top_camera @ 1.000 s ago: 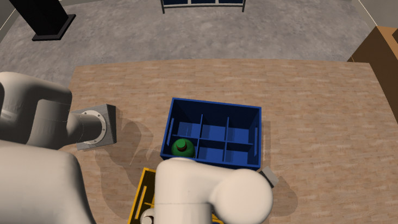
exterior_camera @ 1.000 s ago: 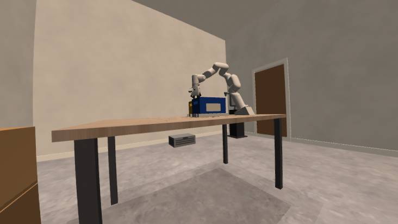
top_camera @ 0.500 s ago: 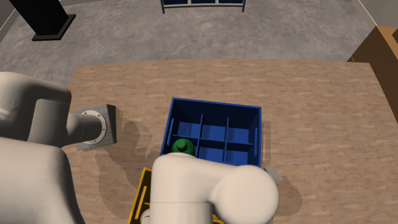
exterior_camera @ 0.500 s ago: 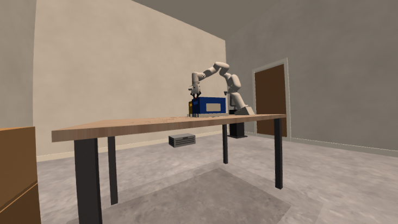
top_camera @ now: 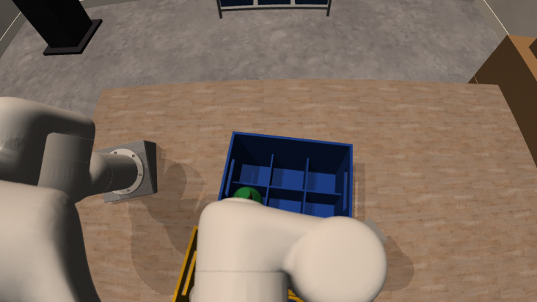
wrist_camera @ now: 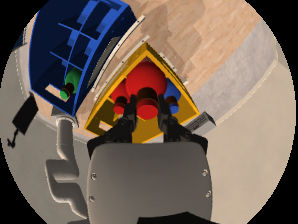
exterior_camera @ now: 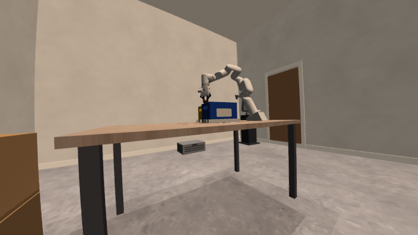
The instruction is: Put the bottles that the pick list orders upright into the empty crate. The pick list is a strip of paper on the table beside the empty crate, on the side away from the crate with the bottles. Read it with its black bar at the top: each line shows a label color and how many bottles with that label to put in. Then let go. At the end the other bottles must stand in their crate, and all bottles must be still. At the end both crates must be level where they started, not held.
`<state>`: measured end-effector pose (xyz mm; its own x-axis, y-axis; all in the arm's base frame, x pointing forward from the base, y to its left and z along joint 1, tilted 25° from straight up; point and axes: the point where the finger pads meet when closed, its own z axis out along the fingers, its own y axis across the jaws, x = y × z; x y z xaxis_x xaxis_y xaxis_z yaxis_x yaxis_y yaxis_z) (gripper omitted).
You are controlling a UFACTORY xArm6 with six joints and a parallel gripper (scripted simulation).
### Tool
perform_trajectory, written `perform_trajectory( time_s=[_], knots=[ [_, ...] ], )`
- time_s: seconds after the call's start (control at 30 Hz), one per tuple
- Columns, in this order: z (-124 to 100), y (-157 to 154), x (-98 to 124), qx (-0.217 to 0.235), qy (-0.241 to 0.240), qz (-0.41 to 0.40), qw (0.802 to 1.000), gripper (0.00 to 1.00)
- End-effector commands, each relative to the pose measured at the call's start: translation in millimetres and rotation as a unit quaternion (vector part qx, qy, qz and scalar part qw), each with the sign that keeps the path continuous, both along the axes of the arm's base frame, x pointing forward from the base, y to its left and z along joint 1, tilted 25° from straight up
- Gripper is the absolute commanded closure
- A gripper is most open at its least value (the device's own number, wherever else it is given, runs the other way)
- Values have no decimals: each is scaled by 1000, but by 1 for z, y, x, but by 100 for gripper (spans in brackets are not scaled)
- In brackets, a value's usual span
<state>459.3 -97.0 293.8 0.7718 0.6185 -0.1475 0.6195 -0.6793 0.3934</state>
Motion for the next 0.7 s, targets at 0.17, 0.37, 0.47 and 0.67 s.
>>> perform_trajectory(
  time_s=[0.17,0.37,0.47,0.67],
  knots=[
    [15,6,-1,0,-2,0,1000,100],
    [24,10,-3,0,-2,0,1000,100],
    [26,11,-3,0,-2,0,1000,100],
    [35,15,-5,0,-2,0,1000,100]
  ],
)
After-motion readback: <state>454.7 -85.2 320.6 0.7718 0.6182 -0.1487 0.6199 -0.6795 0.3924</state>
